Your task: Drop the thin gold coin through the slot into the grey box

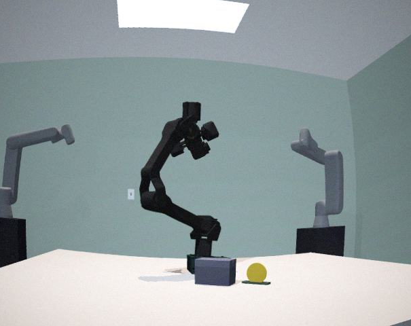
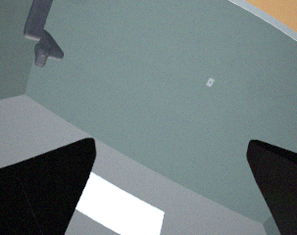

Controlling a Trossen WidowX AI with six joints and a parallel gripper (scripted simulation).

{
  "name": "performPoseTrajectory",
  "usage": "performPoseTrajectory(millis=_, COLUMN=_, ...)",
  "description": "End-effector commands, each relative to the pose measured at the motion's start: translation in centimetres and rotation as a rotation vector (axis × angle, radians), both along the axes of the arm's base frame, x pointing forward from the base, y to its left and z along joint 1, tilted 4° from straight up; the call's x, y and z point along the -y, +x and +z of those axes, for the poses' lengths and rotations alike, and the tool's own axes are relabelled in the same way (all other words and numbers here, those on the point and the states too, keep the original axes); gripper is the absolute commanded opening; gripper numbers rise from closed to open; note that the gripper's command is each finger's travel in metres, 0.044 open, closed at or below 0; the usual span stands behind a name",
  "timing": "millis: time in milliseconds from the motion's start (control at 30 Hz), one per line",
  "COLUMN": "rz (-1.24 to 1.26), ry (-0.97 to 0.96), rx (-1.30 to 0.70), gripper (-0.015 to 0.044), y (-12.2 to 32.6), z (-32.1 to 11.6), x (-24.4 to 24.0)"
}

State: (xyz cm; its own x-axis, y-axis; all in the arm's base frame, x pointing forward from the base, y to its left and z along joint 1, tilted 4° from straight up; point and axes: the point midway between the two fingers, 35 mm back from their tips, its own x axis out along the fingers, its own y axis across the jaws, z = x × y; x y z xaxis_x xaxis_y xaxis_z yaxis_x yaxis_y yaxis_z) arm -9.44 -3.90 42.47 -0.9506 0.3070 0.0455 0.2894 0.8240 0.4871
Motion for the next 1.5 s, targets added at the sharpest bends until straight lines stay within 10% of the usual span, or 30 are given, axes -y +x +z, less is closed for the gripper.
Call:
performPoseTrajectory(millis=0, rz=-0.01, ry=0.006, rx=0.006, gripper=0.0374, y=-0.1, z=0.0, x=-0.2)
performPoseTrajectory(millis=267, rz=-0.391, ry=0.207, rx=0.349, gripper=0.0164, y=-1.2, z=-1.0, x=-11.5)
performPoseTrajectory(millis=800, rz=-0.678, ry=0.226, rx=1.339, gripper=0.0161, y=15.6, z=-9.5, x=-28.3)
performPoseTrajectory(millis=1133, rz=-0.365, ry=-0.009, rx=1.741, gripper=0.0161, y=30.8, z=-18.0, x=-25.5)
performPoseTrajectory(millis=1467, rz=0.117, ry=-0.139, rx=1.723, gripper=0.0161, y=40.6, z=-27.7, x=-13.7)
